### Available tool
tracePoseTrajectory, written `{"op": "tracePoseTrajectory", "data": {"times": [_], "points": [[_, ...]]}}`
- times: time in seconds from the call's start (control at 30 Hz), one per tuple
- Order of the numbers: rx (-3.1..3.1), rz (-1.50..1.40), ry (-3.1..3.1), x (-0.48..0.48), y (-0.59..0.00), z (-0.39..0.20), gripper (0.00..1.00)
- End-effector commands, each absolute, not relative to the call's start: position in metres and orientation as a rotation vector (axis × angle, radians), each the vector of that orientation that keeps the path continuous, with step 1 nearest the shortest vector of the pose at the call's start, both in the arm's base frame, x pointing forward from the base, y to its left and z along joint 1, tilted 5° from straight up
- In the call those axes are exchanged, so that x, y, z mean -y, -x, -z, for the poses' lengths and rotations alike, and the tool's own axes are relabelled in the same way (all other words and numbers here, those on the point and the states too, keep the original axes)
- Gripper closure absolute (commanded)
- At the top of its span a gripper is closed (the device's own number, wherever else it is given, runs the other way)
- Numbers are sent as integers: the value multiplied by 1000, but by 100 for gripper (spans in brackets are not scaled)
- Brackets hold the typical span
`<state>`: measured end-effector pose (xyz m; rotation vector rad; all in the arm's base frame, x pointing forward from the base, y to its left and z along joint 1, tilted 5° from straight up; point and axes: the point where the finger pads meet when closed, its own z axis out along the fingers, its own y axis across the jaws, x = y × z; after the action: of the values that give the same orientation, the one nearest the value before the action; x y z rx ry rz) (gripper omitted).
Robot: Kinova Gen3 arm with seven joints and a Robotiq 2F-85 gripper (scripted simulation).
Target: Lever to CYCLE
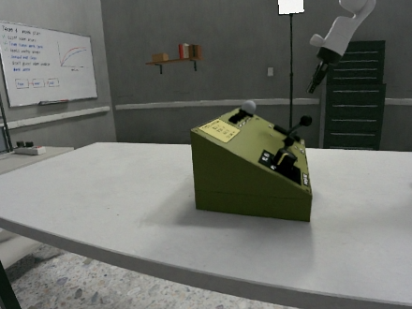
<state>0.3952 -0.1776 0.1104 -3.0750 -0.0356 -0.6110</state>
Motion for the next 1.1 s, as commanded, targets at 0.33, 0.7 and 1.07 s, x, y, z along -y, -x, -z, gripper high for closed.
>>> {"op": "tracePoseTrajectory", "data": {"times": [0.33,0.7,1.07], "points": [[36,614,3075,178,-396,-111,23],[36,614,3075,178,-396,-111,23],[39,611,3079,180,-366,-99,23]]}}
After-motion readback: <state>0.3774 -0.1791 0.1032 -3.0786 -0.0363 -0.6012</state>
